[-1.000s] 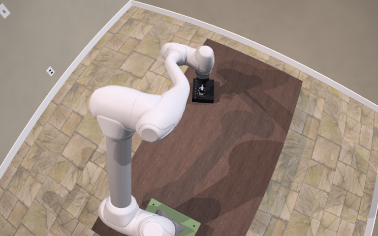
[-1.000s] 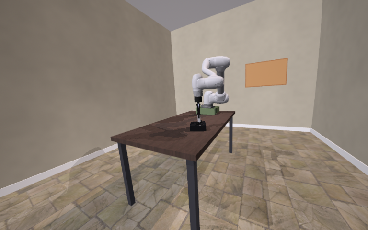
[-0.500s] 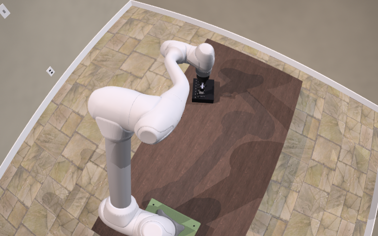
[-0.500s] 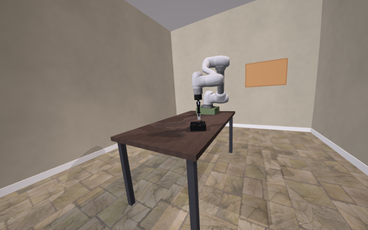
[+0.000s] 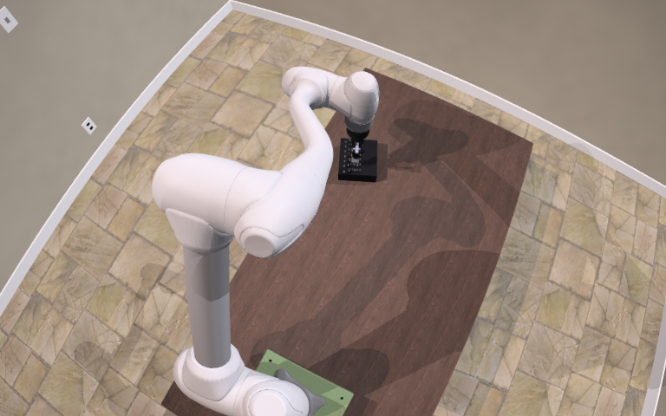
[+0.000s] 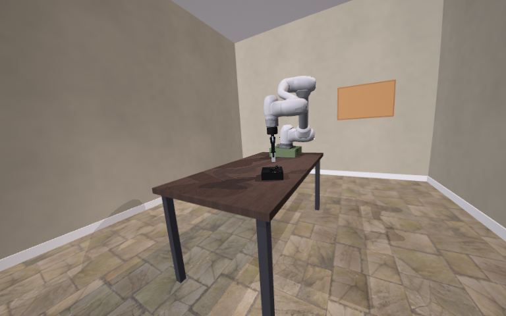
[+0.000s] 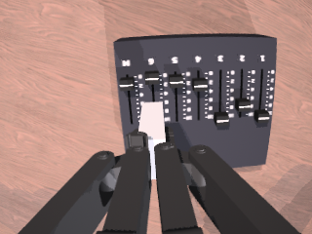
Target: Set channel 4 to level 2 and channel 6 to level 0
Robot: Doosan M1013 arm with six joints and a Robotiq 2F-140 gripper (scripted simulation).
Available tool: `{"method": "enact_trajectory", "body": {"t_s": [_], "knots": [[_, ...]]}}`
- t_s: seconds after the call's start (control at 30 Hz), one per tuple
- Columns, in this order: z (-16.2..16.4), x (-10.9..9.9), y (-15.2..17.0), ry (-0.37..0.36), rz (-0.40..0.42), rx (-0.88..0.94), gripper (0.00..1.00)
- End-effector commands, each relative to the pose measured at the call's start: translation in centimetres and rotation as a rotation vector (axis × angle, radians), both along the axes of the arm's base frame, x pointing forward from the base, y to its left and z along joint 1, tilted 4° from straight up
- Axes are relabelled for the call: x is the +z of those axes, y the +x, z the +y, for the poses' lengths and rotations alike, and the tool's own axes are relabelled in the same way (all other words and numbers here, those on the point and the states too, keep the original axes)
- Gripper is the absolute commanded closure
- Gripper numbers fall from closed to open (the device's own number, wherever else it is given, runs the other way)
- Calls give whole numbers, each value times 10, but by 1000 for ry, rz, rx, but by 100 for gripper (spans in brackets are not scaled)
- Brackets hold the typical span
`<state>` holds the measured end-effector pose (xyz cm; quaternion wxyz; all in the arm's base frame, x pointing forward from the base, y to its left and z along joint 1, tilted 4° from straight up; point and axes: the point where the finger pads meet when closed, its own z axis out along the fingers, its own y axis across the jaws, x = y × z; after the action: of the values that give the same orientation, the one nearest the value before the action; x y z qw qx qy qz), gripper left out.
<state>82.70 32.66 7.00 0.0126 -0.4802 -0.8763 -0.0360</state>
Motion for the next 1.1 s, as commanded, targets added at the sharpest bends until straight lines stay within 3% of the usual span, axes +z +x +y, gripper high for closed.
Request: {"method": "enact_trajectory", "body": {"t_s": [0.0, 0.2, 0.23, 0.7, 1.07], "knots": [[0, 0, 0, 0, 0, 0, 90], [0, 0, 0, 0, 0, 0, 90], [0, 0, 0, 0, 0, 0, 0], [-2, 25, 0, 0, 0, 0, 0], [-5, 62, -1, 0, 0, 0, 0]]}}
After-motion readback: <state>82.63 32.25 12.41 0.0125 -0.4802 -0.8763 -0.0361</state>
